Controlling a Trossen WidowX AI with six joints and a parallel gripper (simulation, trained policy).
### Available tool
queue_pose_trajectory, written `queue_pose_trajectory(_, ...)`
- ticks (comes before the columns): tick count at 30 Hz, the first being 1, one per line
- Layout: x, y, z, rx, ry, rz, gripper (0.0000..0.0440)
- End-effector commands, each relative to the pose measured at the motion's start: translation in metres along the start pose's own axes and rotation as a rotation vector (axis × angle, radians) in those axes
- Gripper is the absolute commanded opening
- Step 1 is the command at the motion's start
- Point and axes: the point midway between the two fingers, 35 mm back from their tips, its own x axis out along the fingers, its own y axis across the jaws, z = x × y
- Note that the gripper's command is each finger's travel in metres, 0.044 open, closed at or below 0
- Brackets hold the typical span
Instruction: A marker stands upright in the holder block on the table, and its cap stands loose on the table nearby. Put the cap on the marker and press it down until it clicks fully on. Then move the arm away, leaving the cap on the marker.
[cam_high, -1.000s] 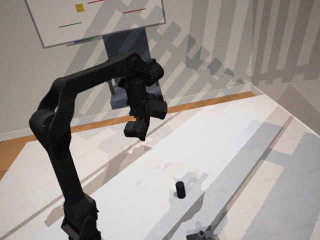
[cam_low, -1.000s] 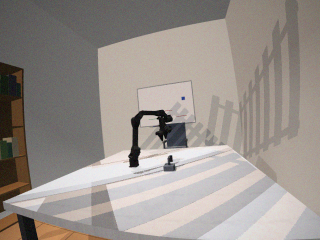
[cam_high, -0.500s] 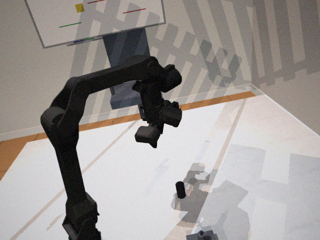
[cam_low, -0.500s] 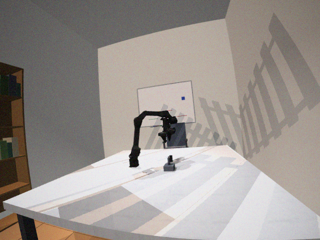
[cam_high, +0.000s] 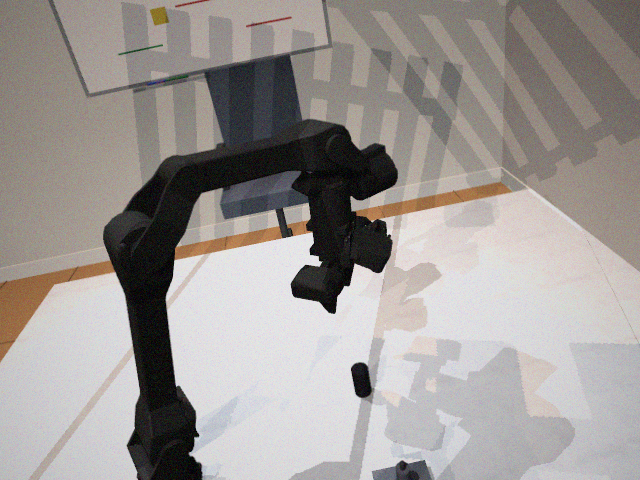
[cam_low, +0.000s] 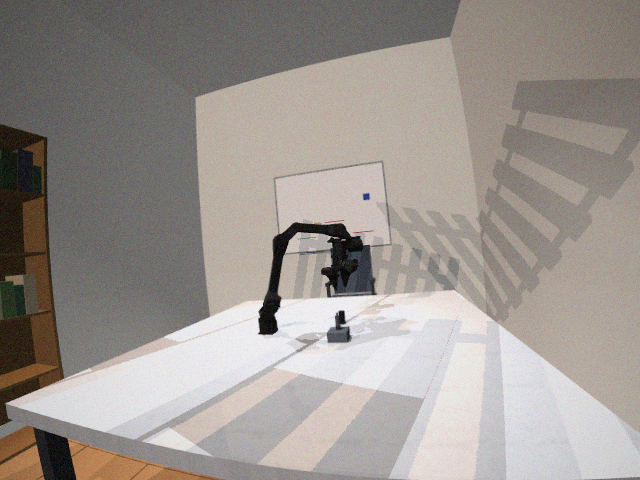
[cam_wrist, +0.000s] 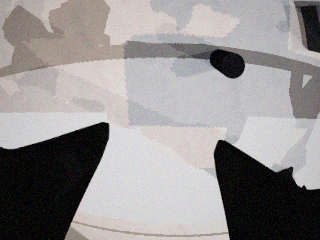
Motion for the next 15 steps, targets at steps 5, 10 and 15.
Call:
queue_pose_trajectory(5,0.010,-0.010,0.023,0.039,-0.001,-0.039,0.0313)
queue_pose_trajectory(10,0.015,-0.016,0.035,0.059,0.001,-0.055,0.0311)
queue_pose_trajectory(15,0.021,-0.022,0.044,0.074,0.007,-0.073,0.0308)
